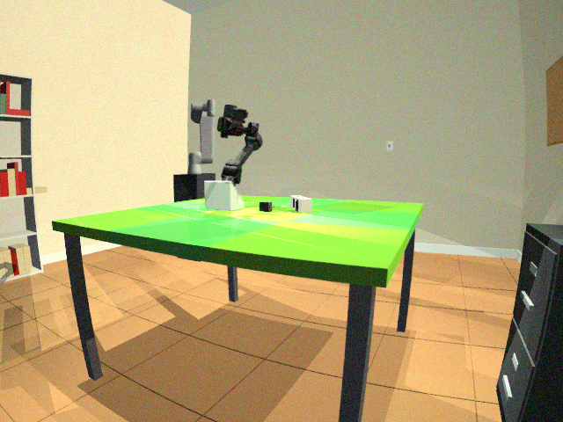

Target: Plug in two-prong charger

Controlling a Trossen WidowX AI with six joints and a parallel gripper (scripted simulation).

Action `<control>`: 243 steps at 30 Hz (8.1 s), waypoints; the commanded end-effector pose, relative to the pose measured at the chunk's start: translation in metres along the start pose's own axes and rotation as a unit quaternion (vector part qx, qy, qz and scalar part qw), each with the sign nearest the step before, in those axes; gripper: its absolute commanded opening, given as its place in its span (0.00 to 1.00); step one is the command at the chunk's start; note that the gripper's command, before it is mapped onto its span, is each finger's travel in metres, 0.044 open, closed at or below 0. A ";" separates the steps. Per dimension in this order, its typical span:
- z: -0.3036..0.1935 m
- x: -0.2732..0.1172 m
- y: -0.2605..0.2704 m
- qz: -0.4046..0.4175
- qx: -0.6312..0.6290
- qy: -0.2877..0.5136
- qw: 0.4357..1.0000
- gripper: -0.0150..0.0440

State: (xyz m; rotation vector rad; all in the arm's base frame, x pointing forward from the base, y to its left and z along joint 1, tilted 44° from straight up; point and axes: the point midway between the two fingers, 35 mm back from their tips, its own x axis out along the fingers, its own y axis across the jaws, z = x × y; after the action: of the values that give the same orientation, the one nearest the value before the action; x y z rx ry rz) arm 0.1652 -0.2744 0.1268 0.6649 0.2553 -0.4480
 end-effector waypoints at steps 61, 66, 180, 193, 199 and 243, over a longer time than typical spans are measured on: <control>-0.219 0.028 0.128 0.144 -0.083 0.592 0.788 1.00; -0.232 0.016 0.137 0.159 -0.101 0.637 0.747 1.00; -0.268 0.031 0.161 0.302 -0.279 0.618 0.670 0.25; -0.283 0.045 0.174 0.379 -0.373 0.568 0.628 0.25; -0.282 0.048 0.180 0.380 -0.375 0.567 0.627 0.25; -0.277 0.065 0.223 0.389 -0.384 0.561 0.622 0.25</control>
State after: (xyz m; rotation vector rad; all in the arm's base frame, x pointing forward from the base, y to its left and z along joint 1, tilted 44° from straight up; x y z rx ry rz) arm 0.3047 0.0370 0.0105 0.0358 1.2138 0.9957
